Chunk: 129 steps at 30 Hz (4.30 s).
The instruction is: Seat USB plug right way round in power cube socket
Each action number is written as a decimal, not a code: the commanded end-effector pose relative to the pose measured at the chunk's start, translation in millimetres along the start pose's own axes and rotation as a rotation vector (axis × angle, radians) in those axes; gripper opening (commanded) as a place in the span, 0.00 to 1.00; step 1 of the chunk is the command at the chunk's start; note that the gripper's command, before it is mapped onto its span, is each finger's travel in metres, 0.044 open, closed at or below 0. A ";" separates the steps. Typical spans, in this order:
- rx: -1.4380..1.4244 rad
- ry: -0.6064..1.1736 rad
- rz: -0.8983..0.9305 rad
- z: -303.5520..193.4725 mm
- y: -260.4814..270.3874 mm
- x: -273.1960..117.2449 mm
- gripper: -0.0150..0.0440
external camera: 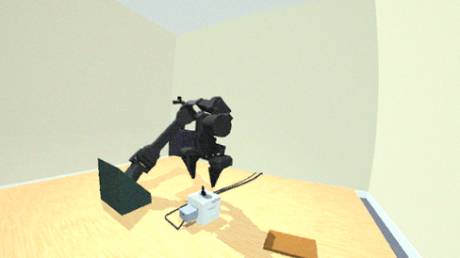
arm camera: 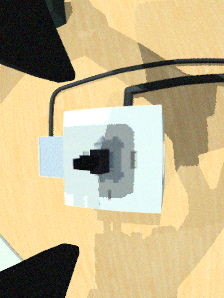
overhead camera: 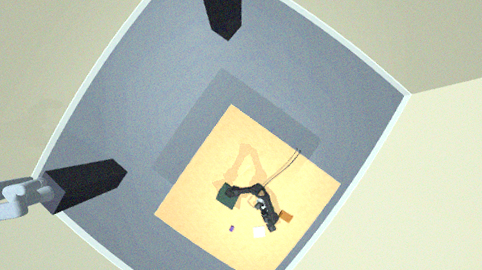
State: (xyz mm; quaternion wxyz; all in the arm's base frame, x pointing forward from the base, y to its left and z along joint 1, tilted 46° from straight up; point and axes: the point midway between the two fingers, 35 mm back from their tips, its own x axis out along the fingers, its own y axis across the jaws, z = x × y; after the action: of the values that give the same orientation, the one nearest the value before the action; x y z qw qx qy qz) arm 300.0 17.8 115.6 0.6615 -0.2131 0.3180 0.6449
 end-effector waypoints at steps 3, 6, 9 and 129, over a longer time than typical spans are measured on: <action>0.004 -0.003 0.000 0.3 0.3 6.5 1.00; 0.004 -0.003 0.000 0.3 0.3 9.5 1.00; 0.004 -0.003 0.000 0.4 0.3 12.4 1.00; 0.726 -0.002 0.003 0.1 0.7 -11.3 0.25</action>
State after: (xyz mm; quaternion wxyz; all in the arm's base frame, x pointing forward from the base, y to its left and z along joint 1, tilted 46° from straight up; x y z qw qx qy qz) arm 299.7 9.9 123.7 0.6940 0.0088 0.5055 0.5126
